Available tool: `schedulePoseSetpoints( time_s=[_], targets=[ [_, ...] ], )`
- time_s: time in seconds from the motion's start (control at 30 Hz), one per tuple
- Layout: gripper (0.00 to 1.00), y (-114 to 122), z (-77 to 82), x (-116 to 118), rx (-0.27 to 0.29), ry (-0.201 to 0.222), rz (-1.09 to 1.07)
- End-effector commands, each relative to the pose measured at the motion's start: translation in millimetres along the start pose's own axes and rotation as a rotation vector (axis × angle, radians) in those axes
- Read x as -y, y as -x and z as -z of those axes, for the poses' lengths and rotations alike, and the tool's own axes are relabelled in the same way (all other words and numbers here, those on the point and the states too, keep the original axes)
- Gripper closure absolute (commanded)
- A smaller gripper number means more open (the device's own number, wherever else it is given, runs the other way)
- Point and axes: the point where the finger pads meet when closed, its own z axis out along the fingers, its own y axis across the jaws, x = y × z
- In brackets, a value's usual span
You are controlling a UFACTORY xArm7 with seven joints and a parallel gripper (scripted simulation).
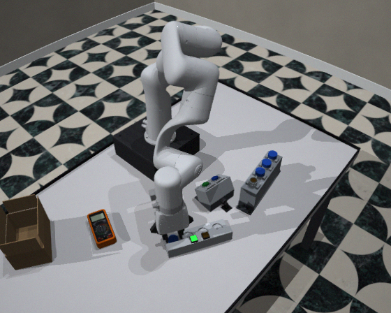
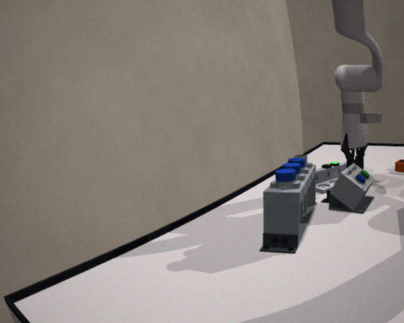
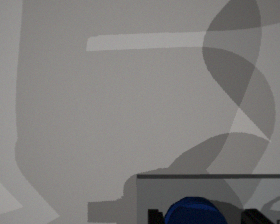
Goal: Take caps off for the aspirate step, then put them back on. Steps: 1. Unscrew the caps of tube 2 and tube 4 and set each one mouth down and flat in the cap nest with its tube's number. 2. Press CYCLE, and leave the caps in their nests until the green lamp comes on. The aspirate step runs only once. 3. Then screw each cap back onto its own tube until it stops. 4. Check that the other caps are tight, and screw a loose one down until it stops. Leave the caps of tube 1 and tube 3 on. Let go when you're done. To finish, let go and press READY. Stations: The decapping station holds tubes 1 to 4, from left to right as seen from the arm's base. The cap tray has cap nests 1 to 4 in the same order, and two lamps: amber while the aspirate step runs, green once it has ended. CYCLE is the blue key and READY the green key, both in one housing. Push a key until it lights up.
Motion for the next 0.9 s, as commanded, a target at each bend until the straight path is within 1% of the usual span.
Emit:
schedulePoseSetpoints(
  time_s=[0.0, 0.87],
  targets=[
    [0.54, 4, 0.8, 1, 0.009, 0.000, 0.000],
    [0.54, 3, -9.2, 1, 0.009, 0.000, 0.000]
  ],
)
